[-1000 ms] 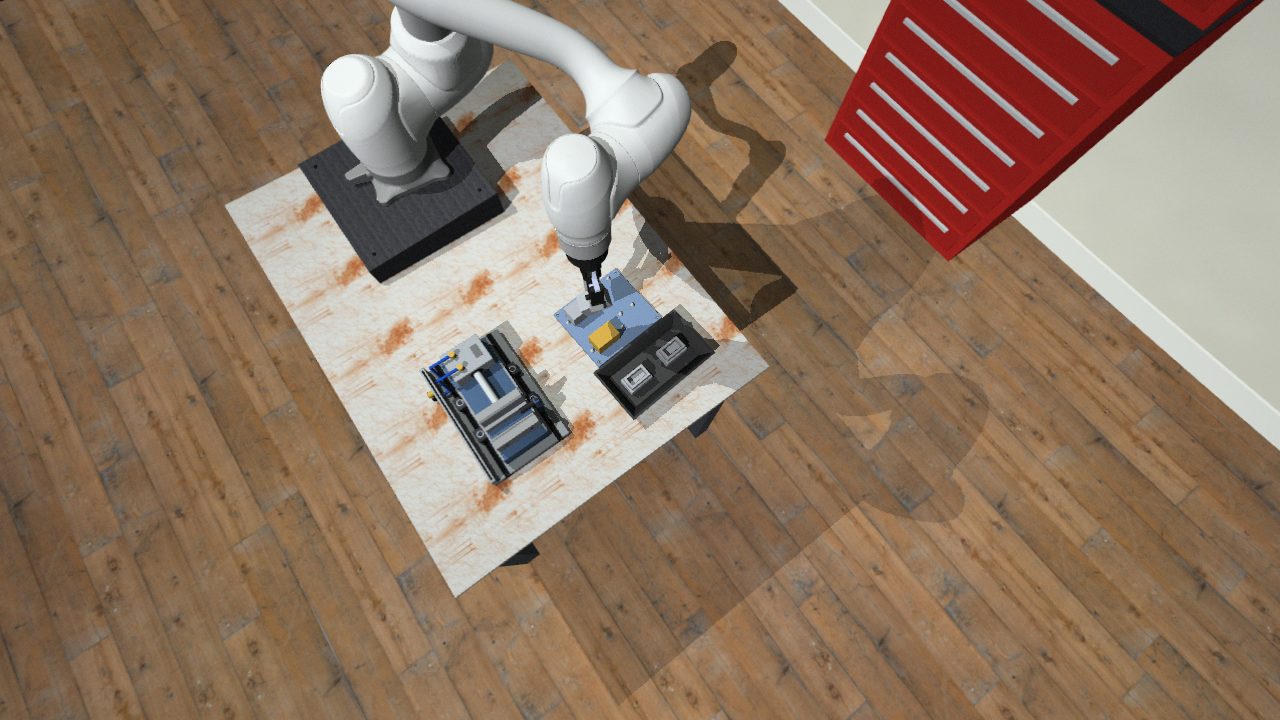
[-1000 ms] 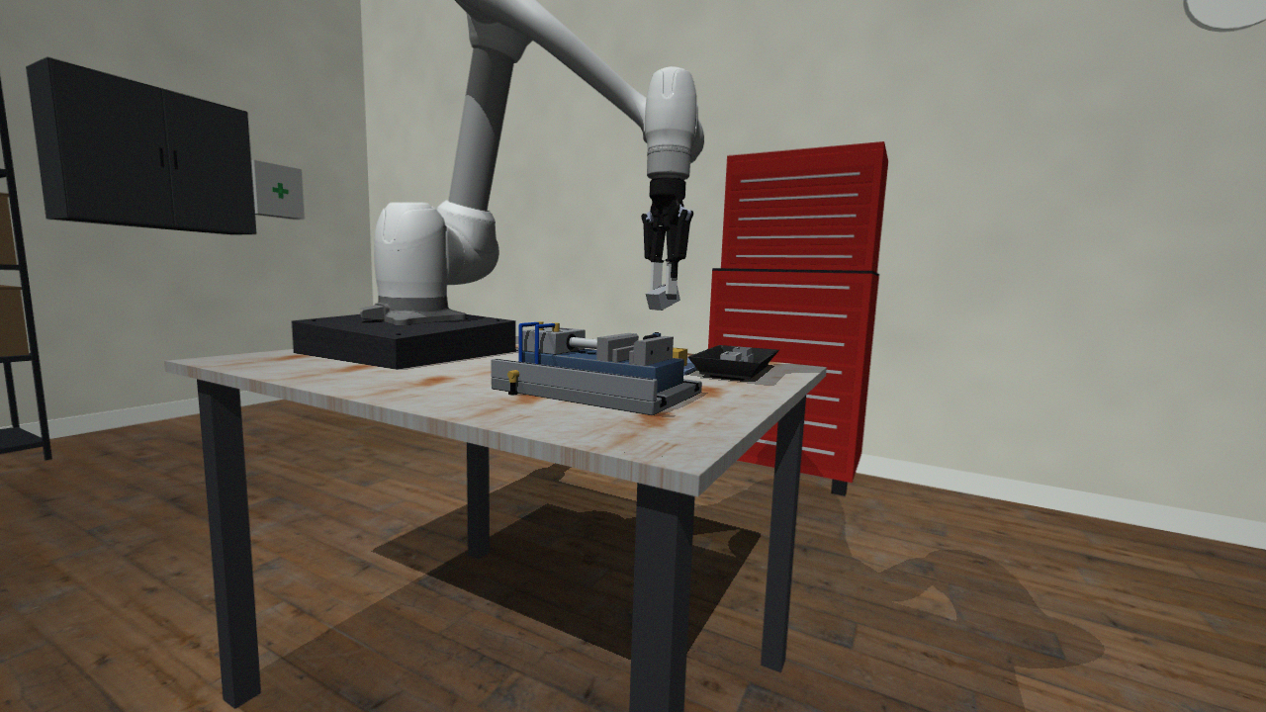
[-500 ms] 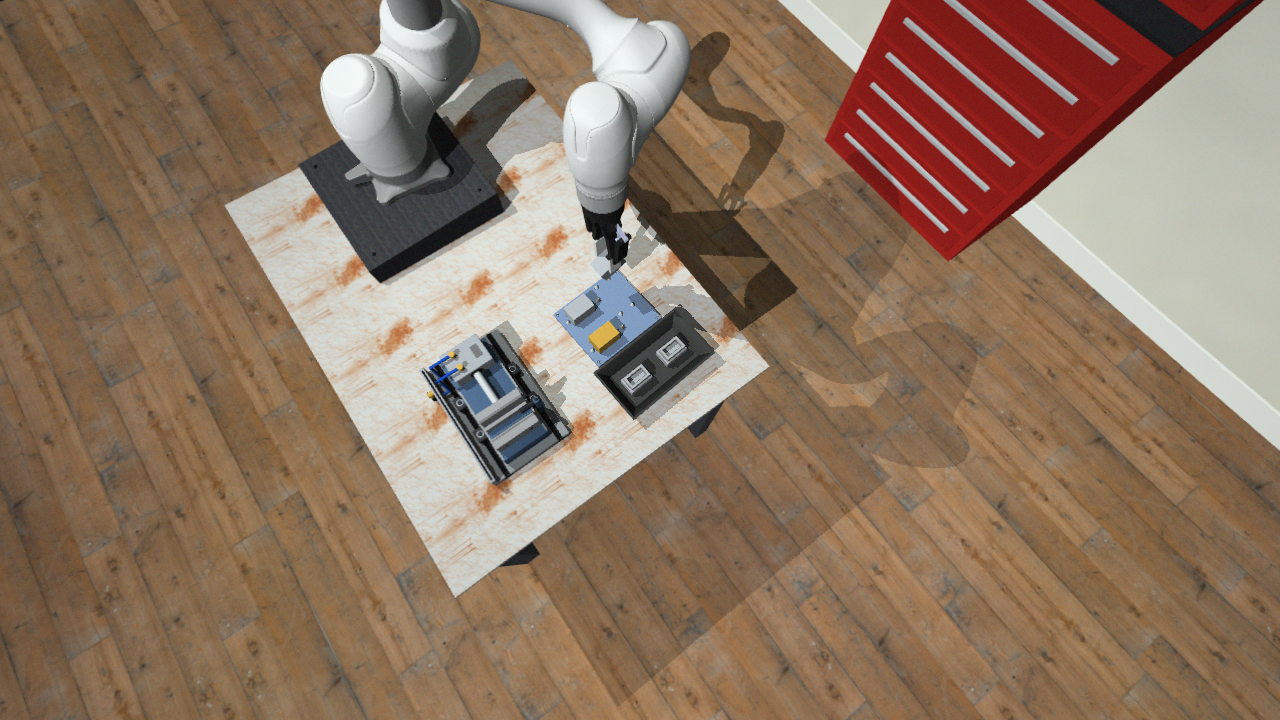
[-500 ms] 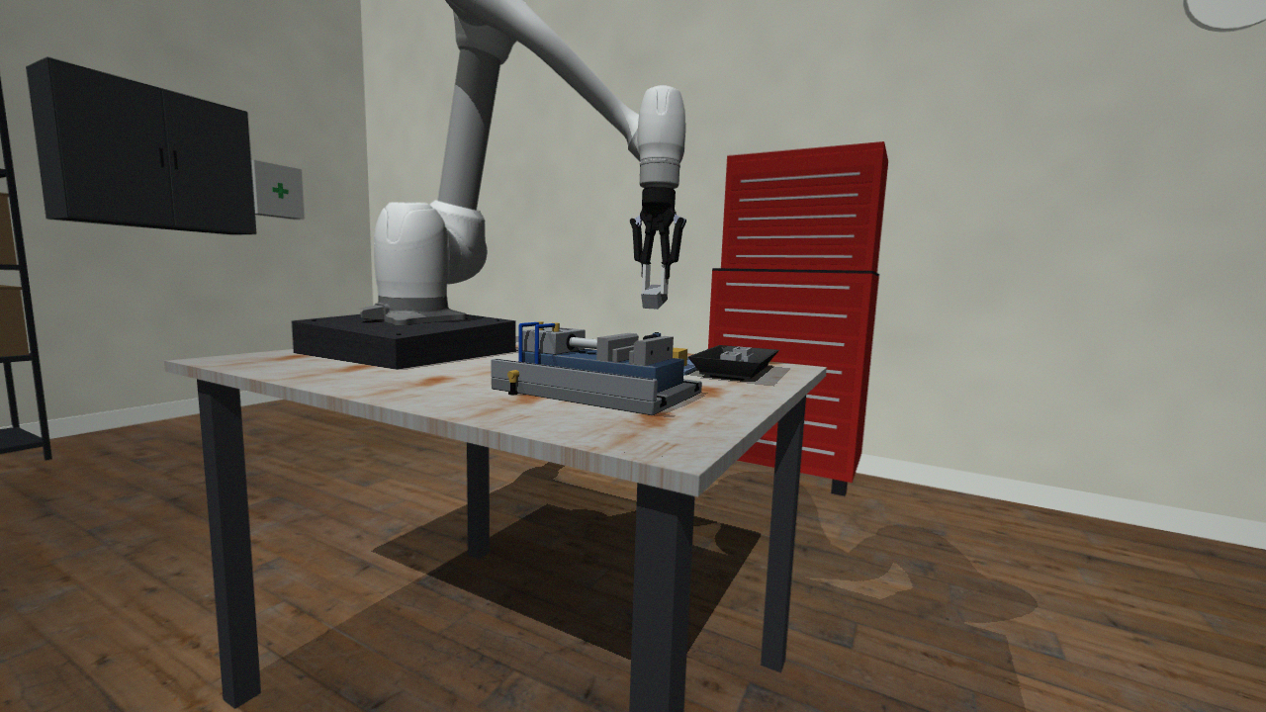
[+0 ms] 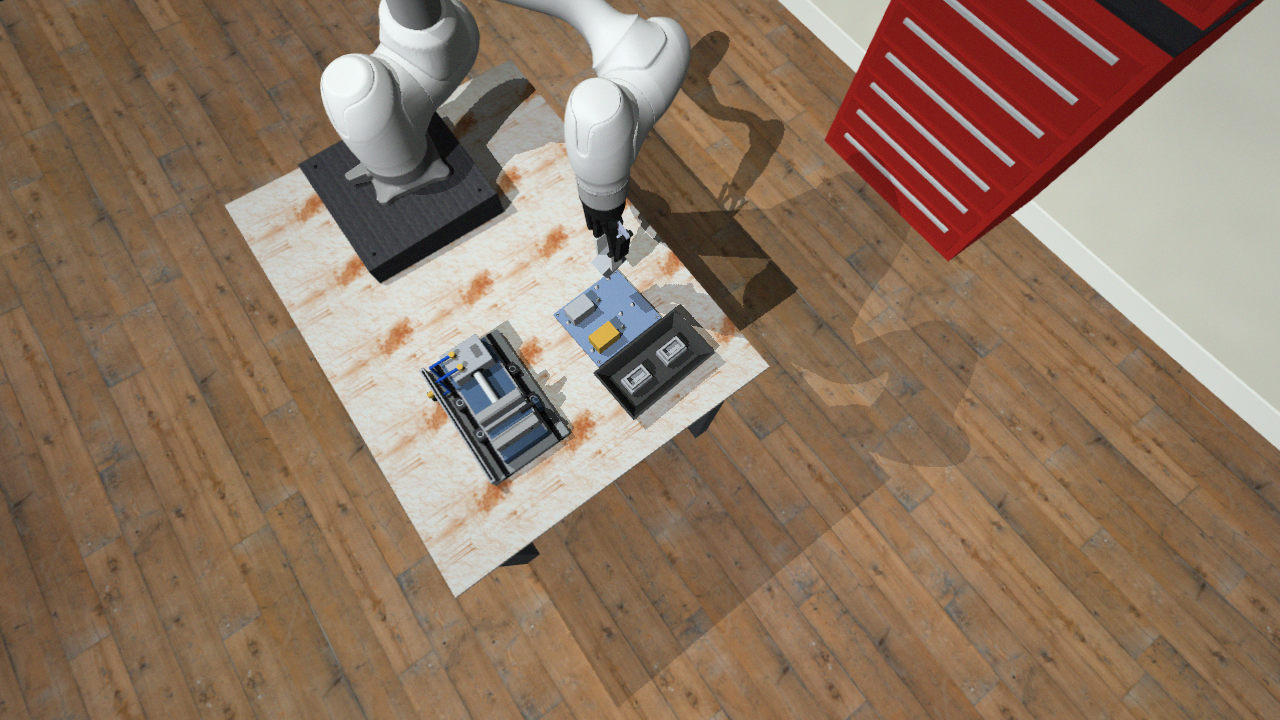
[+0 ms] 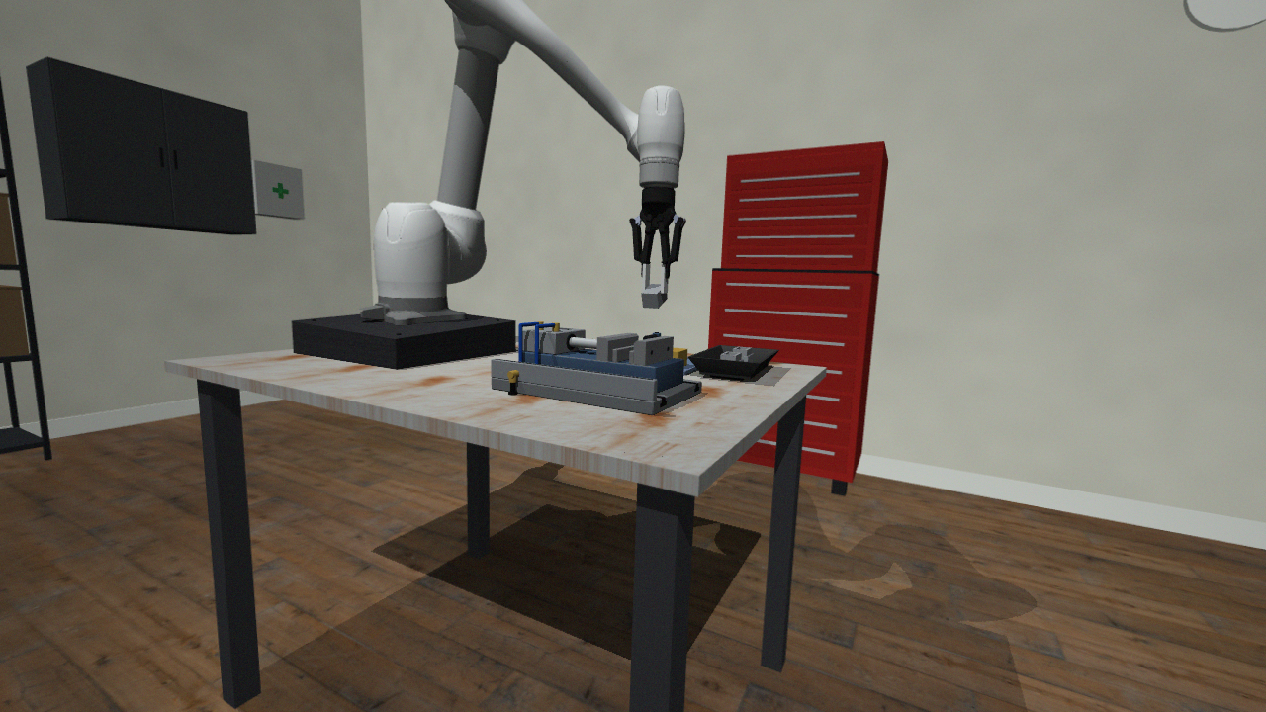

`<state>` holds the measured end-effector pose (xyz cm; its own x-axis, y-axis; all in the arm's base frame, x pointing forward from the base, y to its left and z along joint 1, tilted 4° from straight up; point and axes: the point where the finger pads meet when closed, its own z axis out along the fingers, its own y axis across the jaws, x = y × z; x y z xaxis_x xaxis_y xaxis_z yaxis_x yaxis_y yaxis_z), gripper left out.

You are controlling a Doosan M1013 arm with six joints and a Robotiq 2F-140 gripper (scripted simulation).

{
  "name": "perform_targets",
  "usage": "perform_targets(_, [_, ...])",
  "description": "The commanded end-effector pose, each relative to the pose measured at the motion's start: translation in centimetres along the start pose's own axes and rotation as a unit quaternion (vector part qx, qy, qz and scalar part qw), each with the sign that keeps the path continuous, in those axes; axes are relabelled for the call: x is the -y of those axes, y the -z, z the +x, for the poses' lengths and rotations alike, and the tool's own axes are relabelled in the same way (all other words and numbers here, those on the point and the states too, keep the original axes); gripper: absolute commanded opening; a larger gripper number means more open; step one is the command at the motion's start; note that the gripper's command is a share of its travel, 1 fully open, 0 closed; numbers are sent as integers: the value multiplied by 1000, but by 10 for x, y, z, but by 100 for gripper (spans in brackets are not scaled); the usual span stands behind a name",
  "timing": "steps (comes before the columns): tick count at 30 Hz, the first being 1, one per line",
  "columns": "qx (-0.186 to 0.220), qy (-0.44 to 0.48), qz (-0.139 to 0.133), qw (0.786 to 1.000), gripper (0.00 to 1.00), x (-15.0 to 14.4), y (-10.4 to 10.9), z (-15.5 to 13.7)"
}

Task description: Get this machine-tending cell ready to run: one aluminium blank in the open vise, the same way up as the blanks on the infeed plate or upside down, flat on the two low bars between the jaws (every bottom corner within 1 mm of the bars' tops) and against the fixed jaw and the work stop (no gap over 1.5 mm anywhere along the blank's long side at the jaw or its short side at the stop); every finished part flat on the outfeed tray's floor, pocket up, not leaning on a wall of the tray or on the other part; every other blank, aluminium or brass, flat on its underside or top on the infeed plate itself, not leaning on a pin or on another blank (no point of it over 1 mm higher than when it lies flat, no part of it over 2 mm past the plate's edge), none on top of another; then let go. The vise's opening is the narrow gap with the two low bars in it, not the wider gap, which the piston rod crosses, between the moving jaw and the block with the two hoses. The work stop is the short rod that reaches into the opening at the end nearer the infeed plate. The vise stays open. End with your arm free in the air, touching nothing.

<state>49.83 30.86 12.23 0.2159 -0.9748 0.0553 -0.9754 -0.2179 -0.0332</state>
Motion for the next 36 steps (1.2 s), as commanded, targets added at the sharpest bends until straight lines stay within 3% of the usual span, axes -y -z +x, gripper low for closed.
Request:
perform_targets(1, [0, 0, 0, 1000, 0, 0, 0, 0])
perform_targets(36, [-15, 1, -4, 1000, 0, -2, -1, 0])
